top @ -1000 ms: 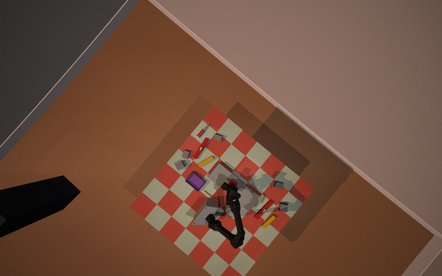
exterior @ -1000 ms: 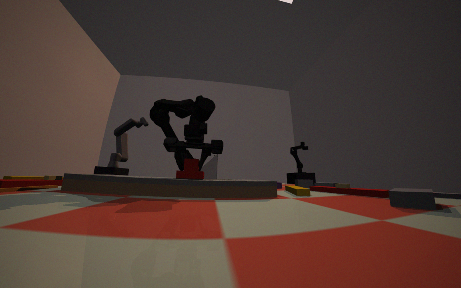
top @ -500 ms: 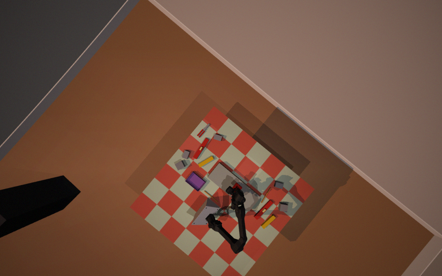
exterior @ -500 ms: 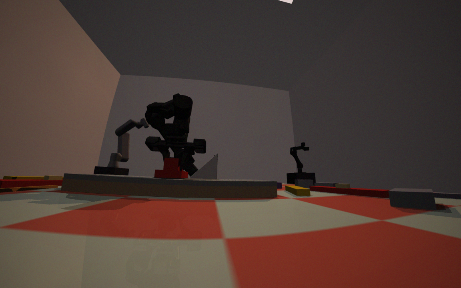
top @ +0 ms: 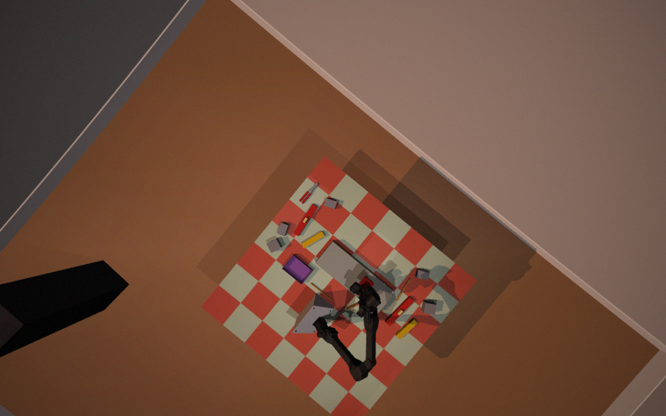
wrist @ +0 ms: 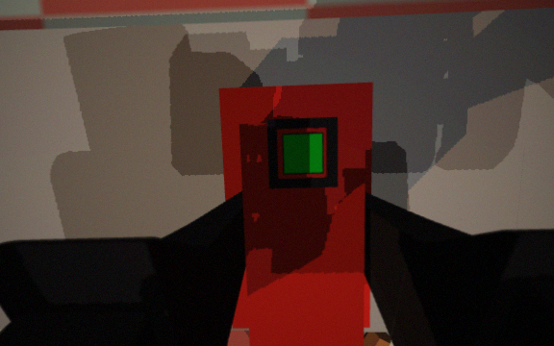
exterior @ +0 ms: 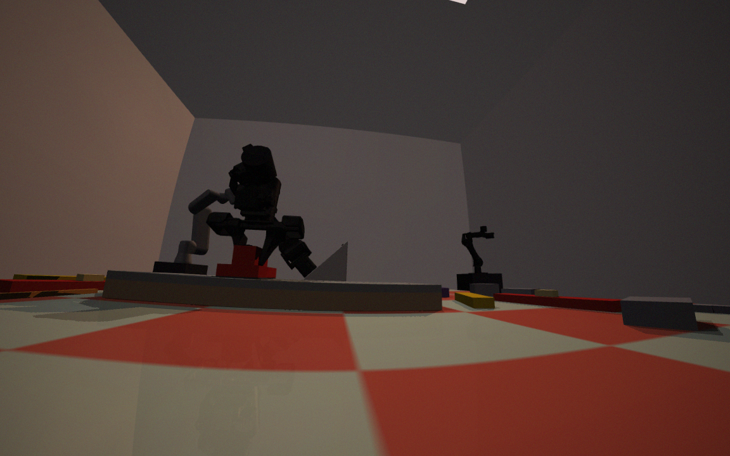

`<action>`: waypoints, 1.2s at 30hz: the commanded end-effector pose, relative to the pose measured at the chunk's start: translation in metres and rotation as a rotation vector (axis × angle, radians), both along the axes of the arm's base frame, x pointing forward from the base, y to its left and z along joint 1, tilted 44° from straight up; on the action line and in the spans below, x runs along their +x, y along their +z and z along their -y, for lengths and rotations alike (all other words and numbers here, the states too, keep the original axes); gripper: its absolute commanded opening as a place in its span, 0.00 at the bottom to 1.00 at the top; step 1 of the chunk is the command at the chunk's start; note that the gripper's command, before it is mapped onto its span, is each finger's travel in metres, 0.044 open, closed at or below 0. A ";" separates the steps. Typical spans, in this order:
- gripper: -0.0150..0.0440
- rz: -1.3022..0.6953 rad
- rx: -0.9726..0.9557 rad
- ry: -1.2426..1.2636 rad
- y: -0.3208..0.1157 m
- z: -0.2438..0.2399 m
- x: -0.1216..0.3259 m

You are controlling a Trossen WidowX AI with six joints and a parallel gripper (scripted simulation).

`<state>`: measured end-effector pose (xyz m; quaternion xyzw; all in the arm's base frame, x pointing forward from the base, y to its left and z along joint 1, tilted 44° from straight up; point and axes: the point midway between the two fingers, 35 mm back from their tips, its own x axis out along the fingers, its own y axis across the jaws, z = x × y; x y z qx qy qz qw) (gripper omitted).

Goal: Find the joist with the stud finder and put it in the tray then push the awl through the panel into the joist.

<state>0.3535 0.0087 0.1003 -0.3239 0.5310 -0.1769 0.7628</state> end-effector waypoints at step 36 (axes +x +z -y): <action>0.25 0.011 -0.016 -0.011 0.086 0.089 0.007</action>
